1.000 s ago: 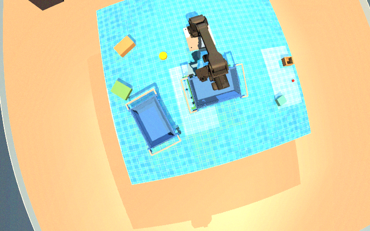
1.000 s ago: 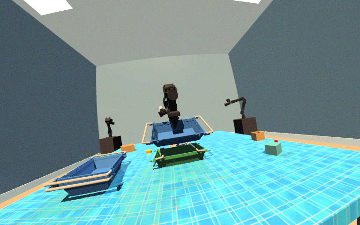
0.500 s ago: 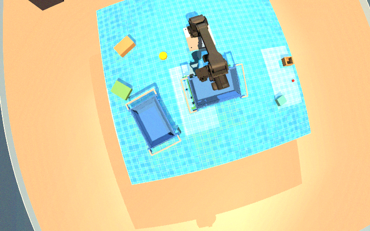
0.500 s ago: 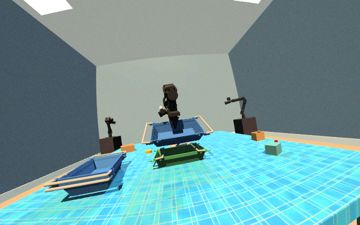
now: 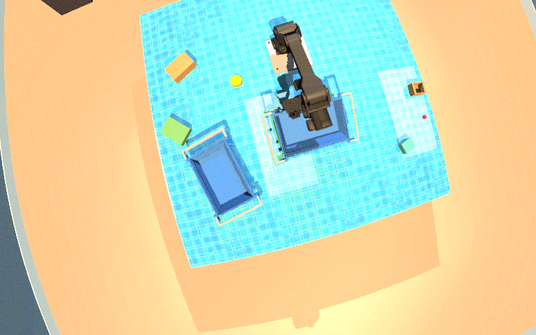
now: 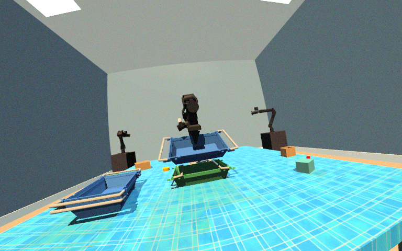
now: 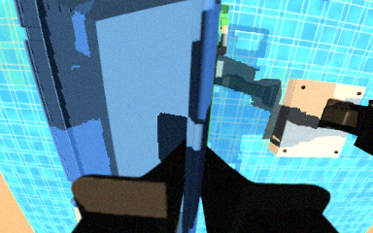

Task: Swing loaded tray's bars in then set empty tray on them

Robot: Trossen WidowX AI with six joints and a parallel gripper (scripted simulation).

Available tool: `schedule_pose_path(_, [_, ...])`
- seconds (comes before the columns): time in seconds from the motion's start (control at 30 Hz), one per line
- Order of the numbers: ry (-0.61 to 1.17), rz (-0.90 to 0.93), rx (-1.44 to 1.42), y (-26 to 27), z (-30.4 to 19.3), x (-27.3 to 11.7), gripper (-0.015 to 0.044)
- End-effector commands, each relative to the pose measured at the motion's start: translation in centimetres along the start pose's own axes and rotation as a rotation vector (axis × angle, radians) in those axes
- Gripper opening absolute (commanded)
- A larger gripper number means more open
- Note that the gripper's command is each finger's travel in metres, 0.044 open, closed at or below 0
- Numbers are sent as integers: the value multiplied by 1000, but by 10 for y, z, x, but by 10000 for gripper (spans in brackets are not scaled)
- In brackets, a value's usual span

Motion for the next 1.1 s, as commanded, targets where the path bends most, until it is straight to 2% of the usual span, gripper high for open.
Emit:
schedule_pose_path(0.0, [-5,25,-4,1,1,-2,0])
schedule_pose_path(1.07, [-5,25,-4,-1,0,34,0])
Point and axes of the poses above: the point midway between the two fingers, 35 mm back from their tips, its own x axis out along the fingers, its own y axis across the jaws, z = x × y, the point moved 3 cm from there along -x, back along the fingers, and after that the axes turned 13 degrees about -x, right-handed, at the moved point
